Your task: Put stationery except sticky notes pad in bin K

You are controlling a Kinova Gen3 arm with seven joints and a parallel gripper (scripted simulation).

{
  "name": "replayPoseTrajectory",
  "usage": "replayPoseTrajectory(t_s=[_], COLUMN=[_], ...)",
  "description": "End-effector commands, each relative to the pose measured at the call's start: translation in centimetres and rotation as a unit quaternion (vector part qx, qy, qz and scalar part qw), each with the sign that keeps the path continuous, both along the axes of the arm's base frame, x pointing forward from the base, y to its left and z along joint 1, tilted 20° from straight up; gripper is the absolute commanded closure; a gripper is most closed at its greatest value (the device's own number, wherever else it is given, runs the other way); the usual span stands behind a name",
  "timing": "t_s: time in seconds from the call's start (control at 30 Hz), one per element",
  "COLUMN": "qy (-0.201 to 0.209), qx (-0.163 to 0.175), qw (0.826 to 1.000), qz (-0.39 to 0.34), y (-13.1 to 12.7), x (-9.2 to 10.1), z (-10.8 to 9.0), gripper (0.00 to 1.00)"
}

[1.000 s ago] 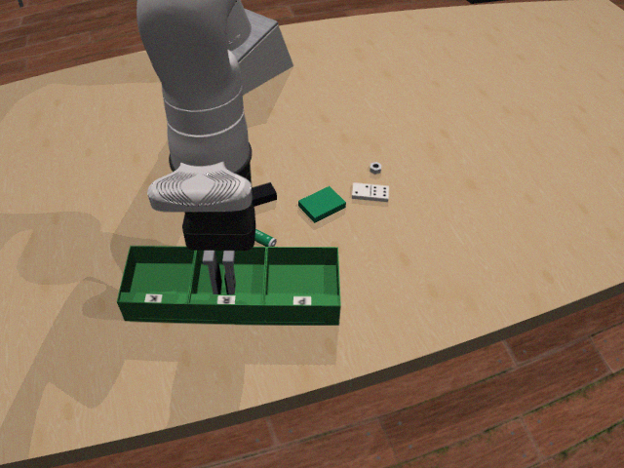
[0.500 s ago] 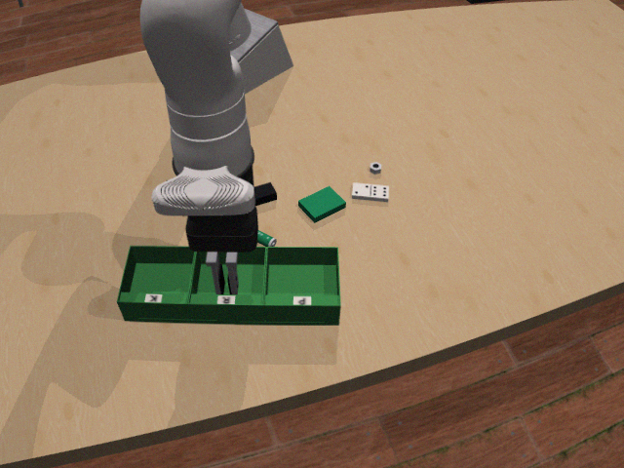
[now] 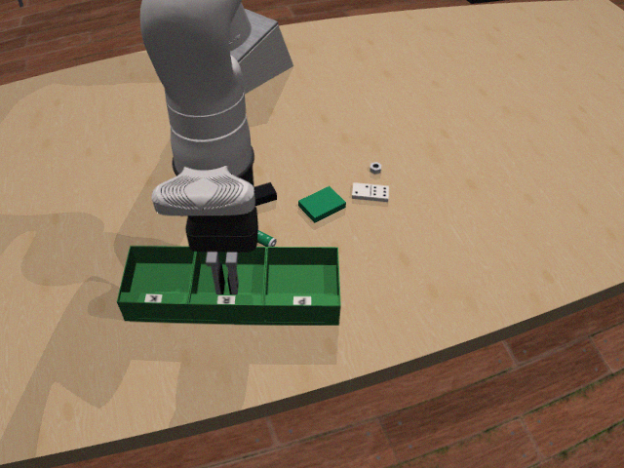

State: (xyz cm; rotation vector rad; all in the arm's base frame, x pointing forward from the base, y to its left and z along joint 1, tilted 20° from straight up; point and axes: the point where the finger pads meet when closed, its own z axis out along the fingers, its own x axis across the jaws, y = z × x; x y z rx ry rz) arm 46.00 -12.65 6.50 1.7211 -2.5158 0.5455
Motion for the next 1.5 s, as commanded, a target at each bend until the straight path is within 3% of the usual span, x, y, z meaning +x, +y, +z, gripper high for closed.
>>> replayPoseTrajectory(t_s=[0.0,0.63,1.47], qy=[-0.001,-0.001,-0.001], qx=[0.0,0.0,0.0], qw=[1.0,1.0,1.0], qz=[0.0,0.0,0.0], y=[0.0,0.0,1.1], x=[0.0,0.0,-0.5], z=[0.1,0.1,3.2], gripper=[0.69,0.69,0.69])
